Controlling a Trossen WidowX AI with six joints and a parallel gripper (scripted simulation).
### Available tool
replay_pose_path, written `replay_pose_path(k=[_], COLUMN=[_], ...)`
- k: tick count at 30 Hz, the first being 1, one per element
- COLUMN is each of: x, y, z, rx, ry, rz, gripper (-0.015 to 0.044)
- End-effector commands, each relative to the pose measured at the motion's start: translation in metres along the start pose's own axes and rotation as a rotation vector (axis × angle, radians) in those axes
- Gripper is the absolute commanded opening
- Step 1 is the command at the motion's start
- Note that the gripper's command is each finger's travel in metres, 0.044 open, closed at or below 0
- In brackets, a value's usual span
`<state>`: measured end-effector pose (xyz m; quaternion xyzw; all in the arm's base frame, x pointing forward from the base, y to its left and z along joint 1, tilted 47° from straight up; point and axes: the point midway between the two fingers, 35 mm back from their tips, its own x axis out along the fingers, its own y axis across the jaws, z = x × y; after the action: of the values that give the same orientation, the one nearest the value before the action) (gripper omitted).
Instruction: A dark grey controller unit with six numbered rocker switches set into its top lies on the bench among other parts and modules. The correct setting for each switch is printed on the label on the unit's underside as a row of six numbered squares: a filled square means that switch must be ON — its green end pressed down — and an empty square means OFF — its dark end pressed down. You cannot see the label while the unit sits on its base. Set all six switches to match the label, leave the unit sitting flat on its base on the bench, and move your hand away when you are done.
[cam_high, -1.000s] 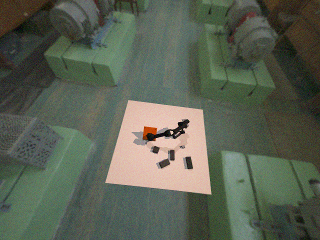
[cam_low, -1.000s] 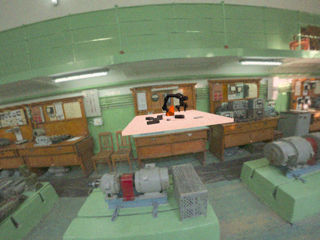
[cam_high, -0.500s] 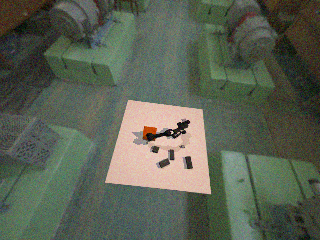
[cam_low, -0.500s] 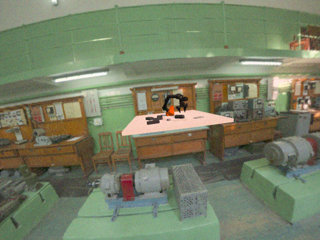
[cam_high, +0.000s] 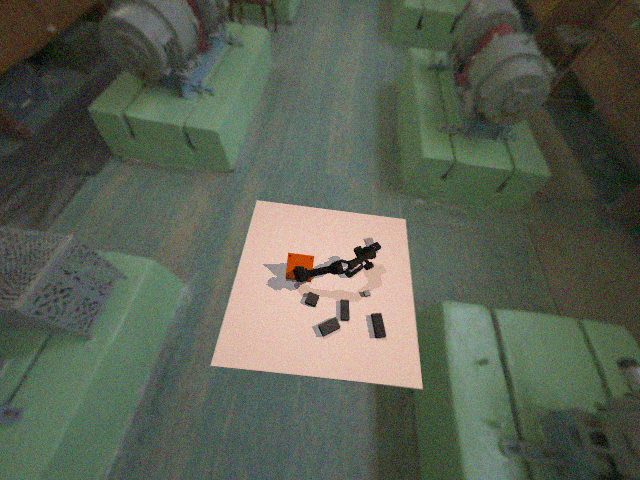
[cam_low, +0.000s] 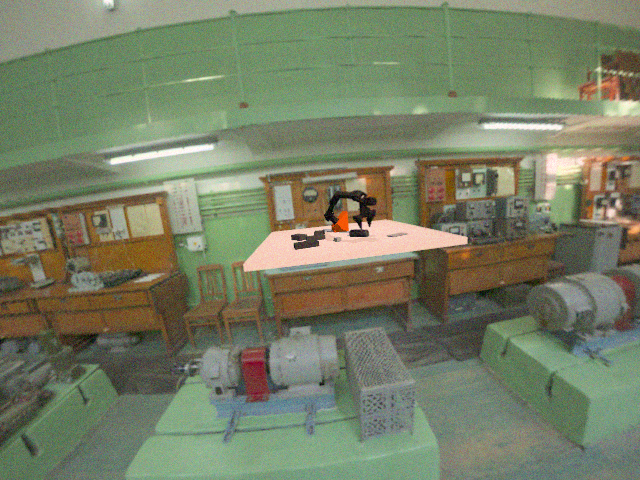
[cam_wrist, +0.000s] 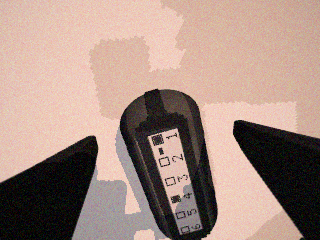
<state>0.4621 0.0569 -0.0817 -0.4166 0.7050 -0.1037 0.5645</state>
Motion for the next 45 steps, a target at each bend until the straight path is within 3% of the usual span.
replay_pose_path(k=[1,20,25,45], x=[0.012,0.039,0.039,0.035], y=[0.001,0.001,0.001,0.001], z=[-0.002,-0.005,-0.005,-0.006], rx=[-0.045,-0.182,-0.182,-0.182], ry=[0.019,0.045,0.045,0.045], rz=[-0.001,0.006,0.006,0.006], gripper=[0.044,0.044,0.0328,0.0336])
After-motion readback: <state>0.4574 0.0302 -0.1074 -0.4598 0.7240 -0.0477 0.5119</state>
